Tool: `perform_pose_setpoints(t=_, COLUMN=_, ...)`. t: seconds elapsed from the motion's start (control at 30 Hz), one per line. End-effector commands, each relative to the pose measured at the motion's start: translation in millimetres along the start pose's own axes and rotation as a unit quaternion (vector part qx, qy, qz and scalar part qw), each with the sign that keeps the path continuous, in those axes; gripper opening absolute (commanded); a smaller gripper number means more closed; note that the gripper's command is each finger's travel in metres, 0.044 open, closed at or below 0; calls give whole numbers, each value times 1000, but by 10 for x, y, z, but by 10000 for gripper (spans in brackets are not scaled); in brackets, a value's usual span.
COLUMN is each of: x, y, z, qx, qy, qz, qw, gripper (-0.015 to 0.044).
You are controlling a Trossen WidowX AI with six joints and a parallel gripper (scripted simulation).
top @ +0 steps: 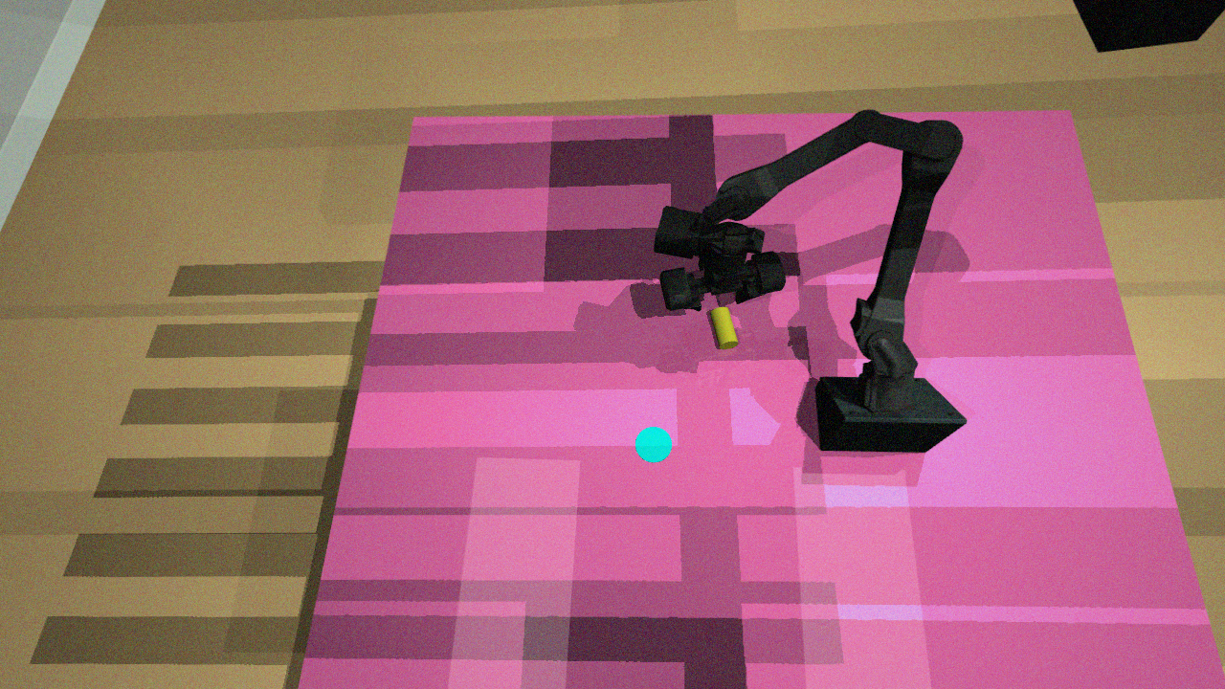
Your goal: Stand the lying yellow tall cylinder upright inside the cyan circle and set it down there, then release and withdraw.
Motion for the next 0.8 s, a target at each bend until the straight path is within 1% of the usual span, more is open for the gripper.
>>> perform_pose_setpoints(t=0.0, x=-512, y=-96, z=3, qx=7, qy=-7, qz=5, qw=1000, gripper=309)
perform_pose_setpoints(t=0.17, x=-532, y=-103, z=1, qx=7, qy=-7, qz=6, qw=1000, gripper=309)
perform_pose_setpoints(t=0.43, x=-532, y=-103, z=1, qx=7, qy=-7, qz=6, qw=1000, gripper=105)
perform_pose_setpoints(t=0.6, x=-514, y=-97, z=2, qx=7, qy=-7, qz=5, qw=1000, gripper=105)
perform_pose_setpoints(t=0.77, x=-375, y=-59, z=13, qx=7, qy=-2, qz=4, qw=1000, gripper=105)
Point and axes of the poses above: the point midway between the two fingers, 35 mm back from their tips, its own x axis back along the fingers, its own y axis across the jaws, z = x × y, the point moved 3 cm from there along x, back along the fingers, and after that the axes turned 2 degrees about x, right-handed, at the moved point
